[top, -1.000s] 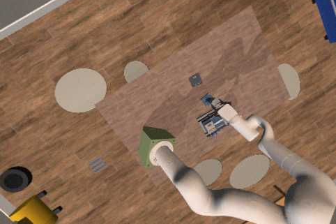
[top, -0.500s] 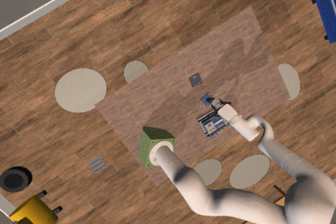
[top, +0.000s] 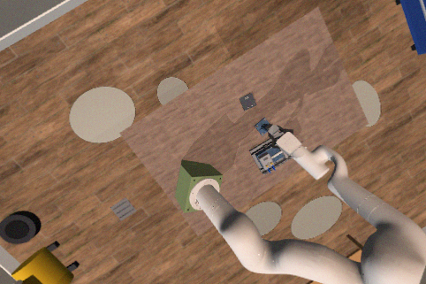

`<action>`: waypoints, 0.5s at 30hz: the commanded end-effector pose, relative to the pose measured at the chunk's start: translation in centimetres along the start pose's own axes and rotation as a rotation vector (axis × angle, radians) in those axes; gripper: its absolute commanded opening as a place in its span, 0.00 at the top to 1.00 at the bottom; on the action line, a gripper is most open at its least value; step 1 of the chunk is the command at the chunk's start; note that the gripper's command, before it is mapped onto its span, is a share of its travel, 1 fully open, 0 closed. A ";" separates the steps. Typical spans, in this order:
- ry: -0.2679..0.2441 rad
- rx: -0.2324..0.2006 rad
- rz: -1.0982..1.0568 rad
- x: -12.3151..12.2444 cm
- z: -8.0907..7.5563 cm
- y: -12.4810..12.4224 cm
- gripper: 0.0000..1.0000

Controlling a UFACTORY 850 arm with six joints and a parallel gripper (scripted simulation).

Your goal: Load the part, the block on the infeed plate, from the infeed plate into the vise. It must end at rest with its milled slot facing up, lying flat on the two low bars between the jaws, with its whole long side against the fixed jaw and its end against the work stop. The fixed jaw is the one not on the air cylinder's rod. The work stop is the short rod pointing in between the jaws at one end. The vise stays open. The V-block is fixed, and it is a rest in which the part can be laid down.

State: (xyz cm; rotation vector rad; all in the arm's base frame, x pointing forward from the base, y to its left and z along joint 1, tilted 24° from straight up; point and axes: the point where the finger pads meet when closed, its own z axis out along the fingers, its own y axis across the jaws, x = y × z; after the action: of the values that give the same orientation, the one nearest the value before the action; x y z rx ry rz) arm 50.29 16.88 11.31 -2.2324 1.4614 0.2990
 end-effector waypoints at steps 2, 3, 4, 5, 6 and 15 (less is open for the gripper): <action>0.000 0.001 -0.001 -0.1 -0.2 -0.1 1.00; 0.000 0.001 -0.001 -0.2 -0.2 -0.1 1.00; 0.000 0.001 -0.001 -0.2 -0.2 -0.1 1.00; 0.000 0.001 -0.001 -0.2 -0.2 -0.1 1.00; 0.000 0.001 -0.001 -0.3 -0.3 -0.1 1.00; 0.000 0.001 -0.001 -0.5 -0.6 0.0 1.00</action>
State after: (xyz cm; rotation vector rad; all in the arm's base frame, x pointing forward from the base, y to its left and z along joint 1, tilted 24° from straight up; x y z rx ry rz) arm 50.06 17.02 11.88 -2.2323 1.4614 0.2990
